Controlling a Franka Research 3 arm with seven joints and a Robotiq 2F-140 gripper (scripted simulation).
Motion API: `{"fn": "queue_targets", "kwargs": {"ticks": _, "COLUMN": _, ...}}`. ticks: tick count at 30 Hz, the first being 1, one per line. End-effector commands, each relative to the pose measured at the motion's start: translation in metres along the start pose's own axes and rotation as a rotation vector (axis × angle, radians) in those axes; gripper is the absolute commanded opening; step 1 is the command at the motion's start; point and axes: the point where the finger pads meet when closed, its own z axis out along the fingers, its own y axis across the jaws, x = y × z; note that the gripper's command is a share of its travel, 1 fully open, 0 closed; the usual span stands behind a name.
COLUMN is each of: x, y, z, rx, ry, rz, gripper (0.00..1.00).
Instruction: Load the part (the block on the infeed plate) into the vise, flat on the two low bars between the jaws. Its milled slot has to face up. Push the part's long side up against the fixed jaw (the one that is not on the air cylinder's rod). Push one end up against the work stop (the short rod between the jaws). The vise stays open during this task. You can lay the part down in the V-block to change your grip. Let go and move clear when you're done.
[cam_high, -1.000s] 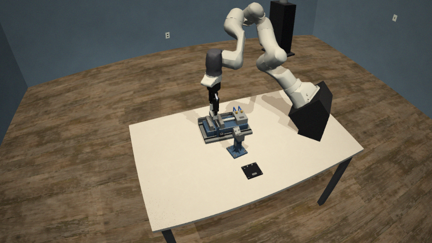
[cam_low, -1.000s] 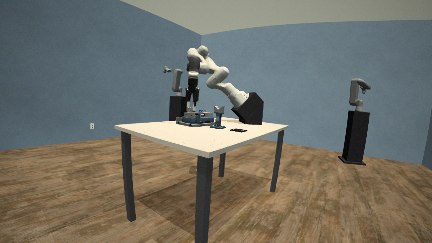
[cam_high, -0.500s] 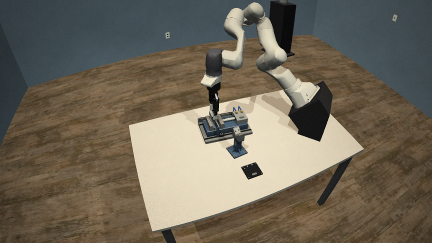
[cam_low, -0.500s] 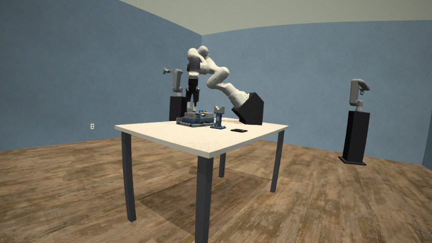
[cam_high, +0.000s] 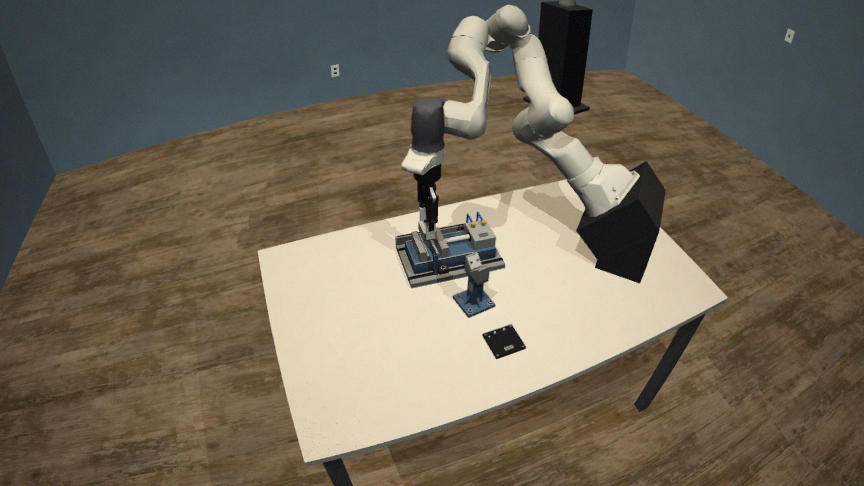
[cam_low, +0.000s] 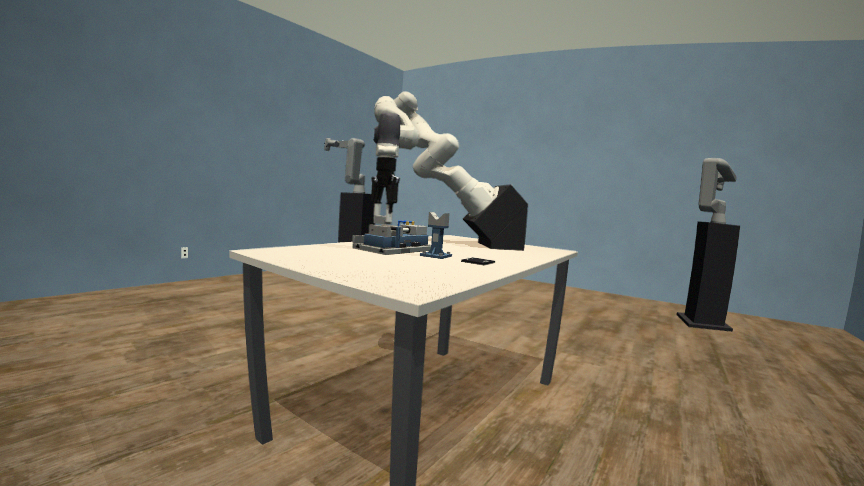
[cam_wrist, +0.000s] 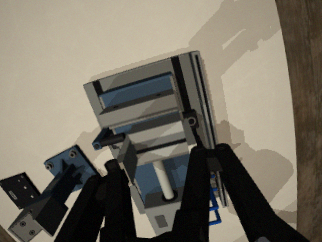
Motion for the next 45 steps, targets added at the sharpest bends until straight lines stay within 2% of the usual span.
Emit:
{"fn": "queue_targets", "kwargs": {"ticks": 1, "x": 0.000, "y": 0.000, "z": 0.001, "rx": 0.000, "ry": 0.002, "rz": 0.004, "gripper": 0.00}}
{"fn": "queue_targets", "kwargs": {"ticks": 45, "x": 0.000, "y": 0.000, "z": 0.013, "rx": 0.000, "ry": 0.002, "rz": 0.006, "gripper": 0.00}}
